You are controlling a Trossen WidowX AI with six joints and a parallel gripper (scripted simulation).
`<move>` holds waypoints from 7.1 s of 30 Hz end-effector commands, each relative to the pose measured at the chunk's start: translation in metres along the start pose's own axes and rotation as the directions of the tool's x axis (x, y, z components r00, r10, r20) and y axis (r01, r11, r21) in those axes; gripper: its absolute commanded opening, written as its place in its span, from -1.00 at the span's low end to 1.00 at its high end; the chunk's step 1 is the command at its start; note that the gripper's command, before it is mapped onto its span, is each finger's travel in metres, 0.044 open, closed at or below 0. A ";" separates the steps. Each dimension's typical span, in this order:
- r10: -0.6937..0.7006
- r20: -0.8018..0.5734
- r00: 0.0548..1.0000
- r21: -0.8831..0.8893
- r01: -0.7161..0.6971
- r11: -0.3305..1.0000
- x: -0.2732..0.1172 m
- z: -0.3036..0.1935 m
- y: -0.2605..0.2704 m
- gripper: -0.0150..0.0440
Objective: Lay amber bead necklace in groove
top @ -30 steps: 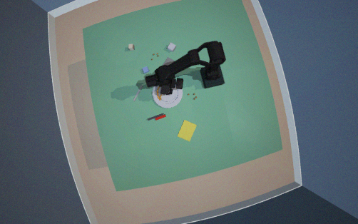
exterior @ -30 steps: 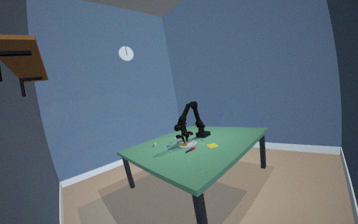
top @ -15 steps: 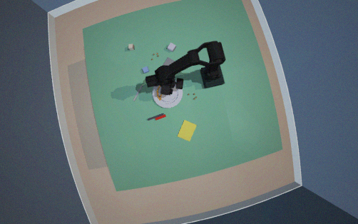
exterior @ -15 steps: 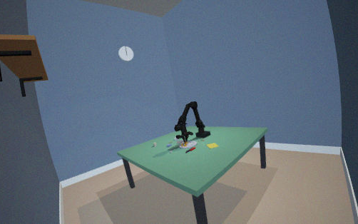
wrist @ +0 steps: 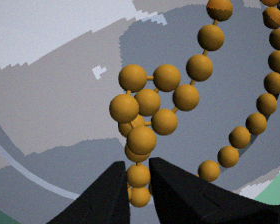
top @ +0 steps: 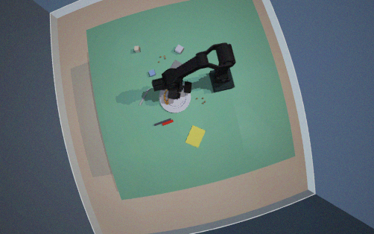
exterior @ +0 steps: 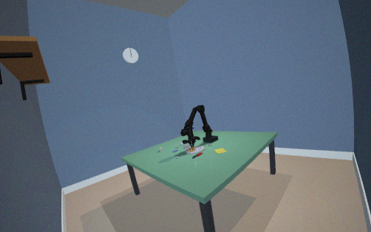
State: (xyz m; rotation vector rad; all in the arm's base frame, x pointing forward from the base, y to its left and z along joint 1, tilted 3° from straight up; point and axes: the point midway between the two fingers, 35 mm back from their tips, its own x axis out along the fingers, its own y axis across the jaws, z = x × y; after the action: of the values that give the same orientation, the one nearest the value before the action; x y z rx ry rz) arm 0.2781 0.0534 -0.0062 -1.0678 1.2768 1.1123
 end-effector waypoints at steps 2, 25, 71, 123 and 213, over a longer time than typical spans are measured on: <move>0.000 0.000 1.000 0.000 0.000 1.000 0.000 0.000 0.000 -0.49; 0.008 0.000 1.000 0.006 -0.008 1.000 -0.015 -0.009 0.025 -0.49; 0.008 0.000 1.000 0.006 -0.008 1.000 0.002 -0.009 0.025 -0.49; -0.002 0.004 1.000 0.004 0.002 1.000 0.000 -0.008 0.022 0.22; 0.007 0.001 1.000 0.561 -0.007 0.828 0.002 0.010 0.014 -0.08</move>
State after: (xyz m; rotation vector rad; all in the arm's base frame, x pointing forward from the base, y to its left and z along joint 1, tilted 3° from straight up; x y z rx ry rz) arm 0.2684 0.0660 -0.0052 -0.6195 1.4765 0.6656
